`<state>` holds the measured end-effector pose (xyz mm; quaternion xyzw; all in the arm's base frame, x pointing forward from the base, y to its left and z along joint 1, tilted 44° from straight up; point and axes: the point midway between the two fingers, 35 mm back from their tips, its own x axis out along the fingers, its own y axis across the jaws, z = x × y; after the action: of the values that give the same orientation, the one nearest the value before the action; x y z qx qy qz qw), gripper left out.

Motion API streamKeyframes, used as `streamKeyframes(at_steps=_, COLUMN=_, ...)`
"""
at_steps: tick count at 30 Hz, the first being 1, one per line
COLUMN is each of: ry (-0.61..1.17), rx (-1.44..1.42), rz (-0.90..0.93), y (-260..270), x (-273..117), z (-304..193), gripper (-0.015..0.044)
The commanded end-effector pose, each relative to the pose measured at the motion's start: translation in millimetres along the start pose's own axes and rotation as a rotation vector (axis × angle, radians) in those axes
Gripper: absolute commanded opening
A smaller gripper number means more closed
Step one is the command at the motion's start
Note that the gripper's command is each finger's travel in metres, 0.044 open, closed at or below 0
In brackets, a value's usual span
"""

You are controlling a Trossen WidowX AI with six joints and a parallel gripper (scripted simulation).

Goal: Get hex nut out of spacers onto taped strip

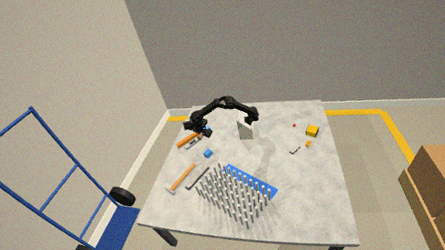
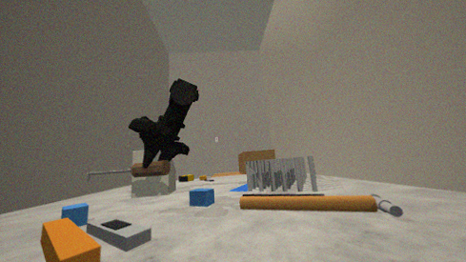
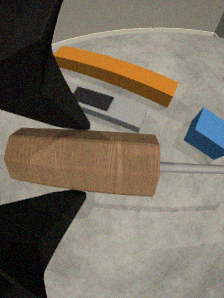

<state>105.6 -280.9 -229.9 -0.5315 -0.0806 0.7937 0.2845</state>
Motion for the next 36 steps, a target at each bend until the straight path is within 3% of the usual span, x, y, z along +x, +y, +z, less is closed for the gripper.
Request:
streamKeyframes(at_steps=1, ry=0.001, rx=-0.004, rz=0.014, y=12.6, x=-42.6, z=15.6, gripper=0.0000)
streamKeyframes(at_steps=5, ry=-0.001, rx=-0.005, rz=0.014, y=17.5, x=-69.0, z=28.5, gripper=0.0000)
streamKeyframes(at_steps=13, ry=-0.006, rx=-0.016, rz=0.023, y=15.5, x=-73.1, z=28.3, gripper=0.0000)
streamKeyframes(at_steps=36, ry=0.151, rx=-0.544, rz=0.203, y=-83.4, x=-159.7, z=-34.9, gripper=0.0000)
